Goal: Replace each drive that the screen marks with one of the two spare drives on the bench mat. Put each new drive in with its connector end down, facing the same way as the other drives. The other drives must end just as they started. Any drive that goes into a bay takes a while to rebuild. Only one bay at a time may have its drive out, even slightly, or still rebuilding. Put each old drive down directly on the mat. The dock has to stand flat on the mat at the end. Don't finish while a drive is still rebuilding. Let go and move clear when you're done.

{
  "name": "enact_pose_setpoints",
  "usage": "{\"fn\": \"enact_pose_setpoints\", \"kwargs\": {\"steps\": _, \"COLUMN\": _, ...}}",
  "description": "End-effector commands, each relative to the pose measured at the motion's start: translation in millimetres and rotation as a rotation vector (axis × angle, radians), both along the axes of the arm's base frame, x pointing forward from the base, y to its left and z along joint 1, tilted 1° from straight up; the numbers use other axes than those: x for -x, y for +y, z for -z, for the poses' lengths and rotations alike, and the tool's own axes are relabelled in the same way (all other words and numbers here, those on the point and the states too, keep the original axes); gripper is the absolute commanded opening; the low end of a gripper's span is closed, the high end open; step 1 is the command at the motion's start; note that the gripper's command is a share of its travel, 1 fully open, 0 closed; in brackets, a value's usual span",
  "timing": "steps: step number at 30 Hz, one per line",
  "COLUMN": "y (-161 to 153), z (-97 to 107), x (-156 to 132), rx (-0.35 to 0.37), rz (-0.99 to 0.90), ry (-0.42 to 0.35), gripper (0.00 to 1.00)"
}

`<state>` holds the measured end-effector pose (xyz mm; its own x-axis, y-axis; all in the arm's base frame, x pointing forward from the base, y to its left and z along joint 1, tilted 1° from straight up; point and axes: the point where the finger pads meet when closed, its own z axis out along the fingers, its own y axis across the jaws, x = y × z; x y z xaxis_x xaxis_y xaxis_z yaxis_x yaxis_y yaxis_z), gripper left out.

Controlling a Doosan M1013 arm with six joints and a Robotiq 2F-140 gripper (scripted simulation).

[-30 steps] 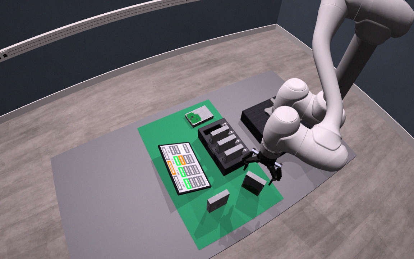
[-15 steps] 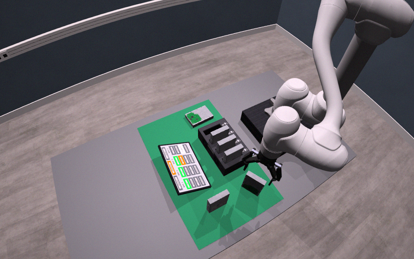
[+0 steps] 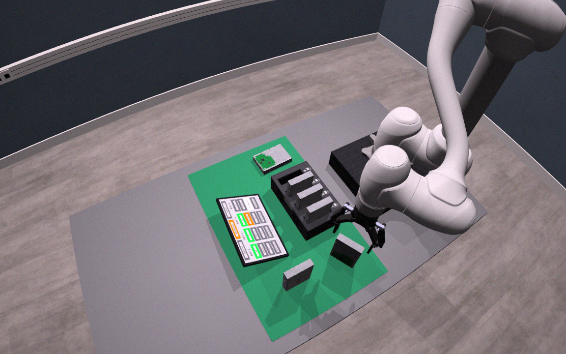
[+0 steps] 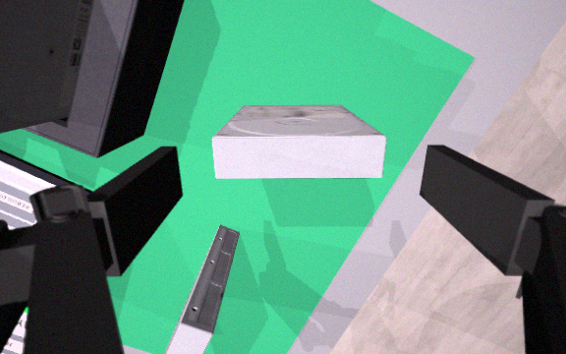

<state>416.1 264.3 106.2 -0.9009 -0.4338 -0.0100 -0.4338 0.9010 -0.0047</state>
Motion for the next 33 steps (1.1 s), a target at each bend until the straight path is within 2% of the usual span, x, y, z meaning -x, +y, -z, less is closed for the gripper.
{"fn": "enact_pose_setpoints", "kwargs": {"steps": 1, "y": 0, "z": -1, "x": 0, "rx": -0.001, "rz": 0.000, "ry": -0.001, "gripper": 0.89}}
{"fn": "enact_pose_setpoints", "kwargs": {"steps": 18, "y": 0, "z": 5, "x": 0, "rx": -0.001, "rz": 0.000, "ry": -0.001, "gripper": 0.89}}
{"fn": "enact_pose_setpoints", "kwargs": {"steps": 33, "y": 0, "z": 35, "x": -1, "rx": -0.001, "rz": 0.000, "ry": -0.001, "gripper": 0.89}}
